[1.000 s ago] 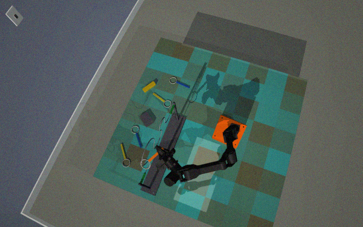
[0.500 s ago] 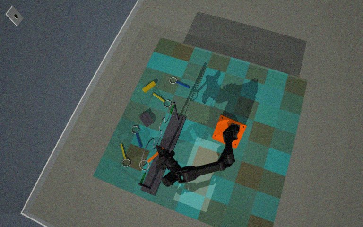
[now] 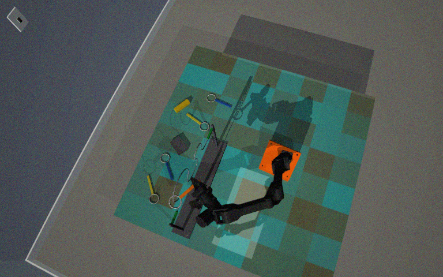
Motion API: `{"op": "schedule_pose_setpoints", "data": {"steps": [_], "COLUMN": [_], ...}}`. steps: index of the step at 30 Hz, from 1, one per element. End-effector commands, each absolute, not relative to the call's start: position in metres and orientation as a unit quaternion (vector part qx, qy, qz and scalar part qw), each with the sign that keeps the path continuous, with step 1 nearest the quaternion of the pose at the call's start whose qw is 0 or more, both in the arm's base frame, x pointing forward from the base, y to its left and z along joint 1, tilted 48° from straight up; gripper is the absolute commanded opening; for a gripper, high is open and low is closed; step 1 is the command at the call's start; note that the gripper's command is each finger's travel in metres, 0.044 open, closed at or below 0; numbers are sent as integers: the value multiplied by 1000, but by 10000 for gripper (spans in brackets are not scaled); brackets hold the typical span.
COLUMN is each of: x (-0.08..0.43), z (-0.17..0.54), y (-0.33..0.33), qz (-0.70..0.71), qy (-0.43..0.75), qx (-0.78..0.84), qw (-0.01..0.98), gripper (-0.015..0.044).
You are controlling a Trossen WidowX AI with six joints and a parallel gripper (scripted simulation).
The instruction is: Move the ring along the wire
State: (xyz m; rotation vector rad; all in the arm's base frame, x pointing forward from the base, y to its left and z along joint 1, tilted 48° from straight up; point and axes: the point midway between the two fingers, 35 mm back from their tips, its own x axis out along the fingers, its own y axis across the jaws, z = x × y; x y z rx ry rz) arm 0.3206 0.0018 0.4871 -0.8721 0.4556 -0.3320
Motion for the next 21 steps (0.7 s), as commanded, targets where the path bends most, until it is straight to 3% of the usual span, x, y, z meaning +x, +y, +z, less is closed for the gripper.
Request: {"op": "schedule_pose_setpoints", "data": {"steps": [1, 21], "x": [322, 324], "z": [486, 481], "y": [3, 9], "qz": [-152, -112], "qy": [219, 225], "qx": [-395, -279], "qw": [879, 927], "gripper": [-150, -150]}}
